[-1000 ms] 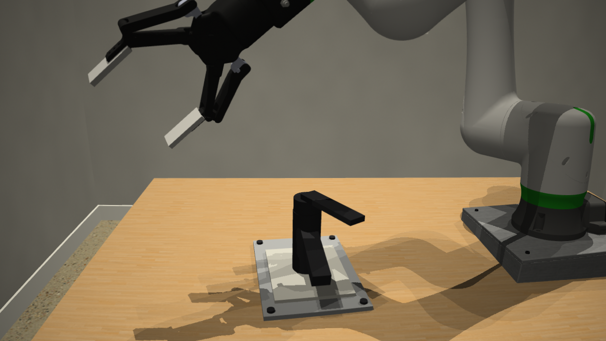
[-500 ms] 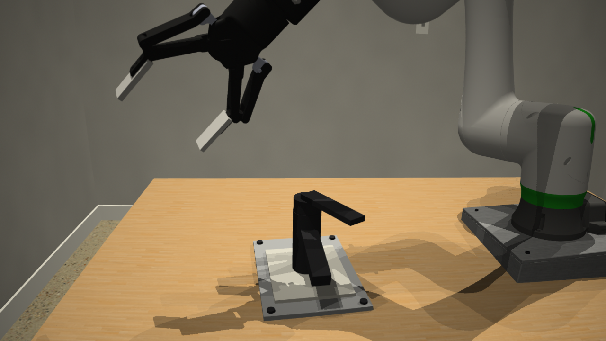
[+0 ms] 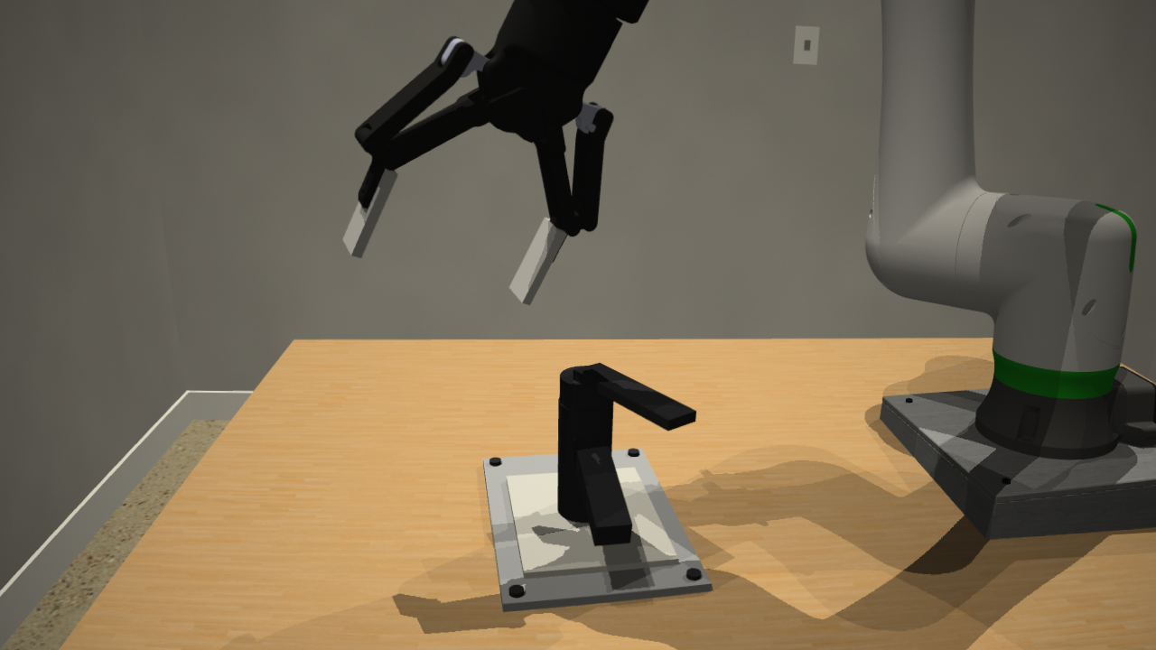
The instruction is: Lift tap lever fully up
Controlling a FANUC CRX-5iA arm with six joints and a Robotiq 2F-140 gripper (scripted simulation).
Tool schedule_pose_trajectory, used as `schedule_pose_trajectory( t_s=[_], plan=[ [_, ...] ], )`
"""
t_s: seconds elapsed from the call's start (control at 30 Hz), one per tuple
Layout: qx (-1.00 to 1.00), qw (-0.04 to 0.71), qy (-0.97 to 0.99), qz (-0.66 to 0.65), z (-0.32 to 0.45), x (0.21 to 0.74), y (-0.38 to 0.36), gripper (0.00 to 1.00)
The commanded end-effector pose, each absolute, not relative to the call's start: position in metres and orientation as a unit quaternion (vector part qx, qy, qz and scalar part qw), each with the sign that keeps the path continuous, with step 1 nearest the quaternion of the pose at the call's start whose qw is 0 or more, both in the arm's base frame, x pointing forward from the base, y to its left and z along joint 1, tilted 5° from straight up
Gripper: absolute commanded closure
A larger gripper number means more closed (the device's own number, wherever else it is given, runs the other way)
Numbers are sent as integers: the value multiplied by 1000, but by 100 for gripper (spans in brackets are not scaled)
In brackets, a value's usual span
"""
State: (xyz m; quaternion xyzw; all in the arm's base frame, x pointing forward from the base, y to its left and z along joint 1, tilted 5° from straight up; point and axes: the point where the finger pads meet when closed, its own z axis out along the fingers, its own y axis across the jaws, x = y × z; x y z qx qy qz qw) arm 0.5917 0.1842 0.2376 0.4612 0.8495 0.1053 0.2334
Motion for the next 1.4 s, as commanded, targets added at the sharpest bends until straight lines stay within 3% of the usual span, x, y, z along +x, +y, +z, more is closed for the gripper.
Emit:
schedule_pose_trajectory(
  t_s=[0.0, 0.57, 0.77, 0.8, 1.37],
  plan=[
    [468, 182, 862, 68, 230, 553, 184, 0],
    [434, 43, 900, -14, 222, 426, 203, 0],
    [433, 40, 900, -15, 223, 424, 204, 0],
    [433, 40, 900, -15, 223, 424, 204, 100],
    [433, 40, 900, -15, 223, 424, 204, 100]
  ],
)
